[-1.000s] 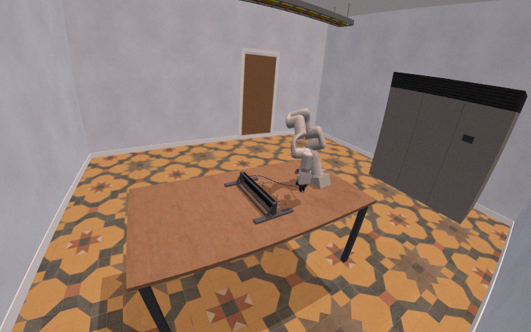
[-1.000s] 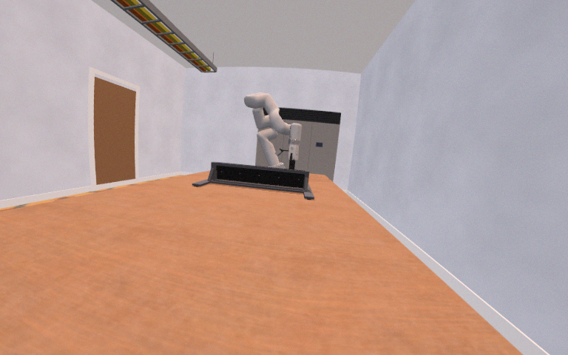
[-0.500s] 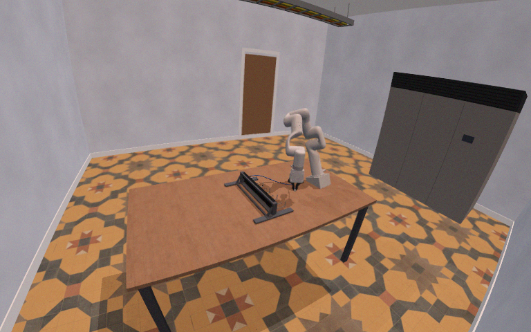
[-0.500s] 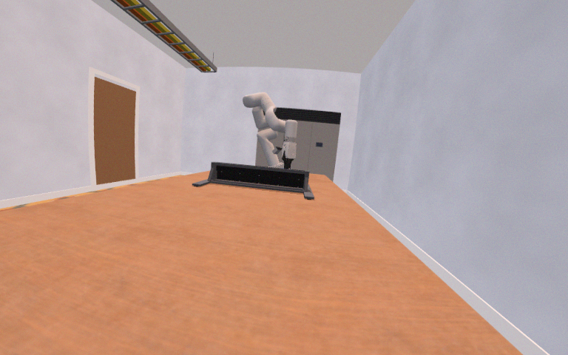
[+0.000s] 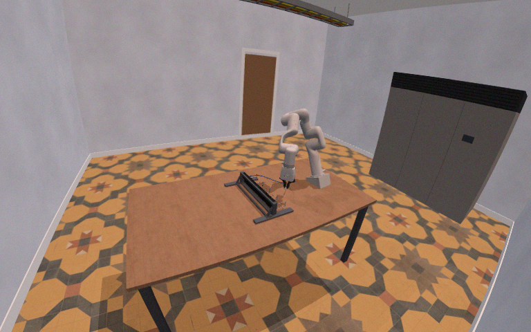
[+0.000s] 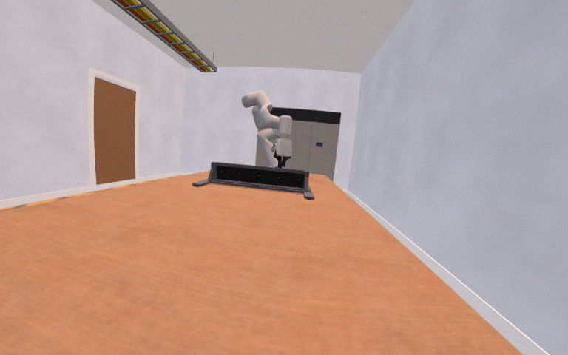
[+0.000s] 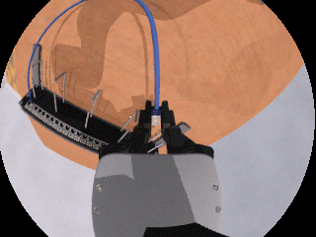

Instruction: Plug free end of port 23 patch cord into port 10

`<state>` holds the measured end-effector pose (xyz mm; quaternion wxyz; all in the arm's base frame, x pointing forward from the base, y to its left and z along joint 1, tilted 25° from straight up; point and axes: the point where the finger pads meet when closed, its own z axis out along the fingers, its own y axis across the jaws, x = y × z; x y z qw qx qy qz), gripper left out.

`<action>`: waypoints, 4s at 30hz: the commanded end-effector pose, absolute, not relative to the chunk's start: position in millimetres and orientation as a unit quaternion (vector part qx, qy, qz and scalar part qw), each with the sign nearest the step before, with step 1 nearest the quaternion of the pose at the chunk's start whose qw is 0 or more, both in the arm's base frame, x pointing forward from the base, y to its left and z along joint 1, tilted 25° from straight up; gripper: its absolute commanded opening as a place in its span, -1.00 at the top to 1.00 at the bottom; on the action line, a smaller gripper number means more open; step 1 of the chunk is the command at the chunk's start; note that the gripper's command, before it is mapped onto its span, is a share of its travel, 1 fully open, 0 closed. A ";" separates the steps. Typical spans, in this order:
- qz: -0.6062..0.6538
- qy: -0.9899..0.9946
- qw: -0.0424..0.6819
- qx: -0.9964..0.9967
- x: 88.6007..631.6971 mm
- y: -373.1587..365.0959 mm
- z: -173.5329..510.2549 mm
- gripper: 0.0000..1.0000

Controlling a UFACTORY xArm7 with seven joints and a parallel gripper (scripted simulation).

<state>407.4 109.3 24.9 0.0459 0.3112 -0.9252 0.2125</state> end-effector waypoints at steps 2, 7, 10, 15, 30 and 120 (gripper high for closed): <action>0.217 -0.951 0.023 0.219 436.8 99.2 39.5 1.00; 0.219 -0.963 0.009 0.155 455.8 90.9 49.1 1.00; 0.219 -0.965 0.006 0.143 459.2 89.5 50.7 1.00; 0.219 -0.972 -0.005 0.091 474.3 83.0 58.3 1.00; 0.218 -0.976 -0.021 0.018 495.3 74.0 68.8 1.00; 0.215 -0.976 -0.023 0.011 530.7 64.6 43.3 1.00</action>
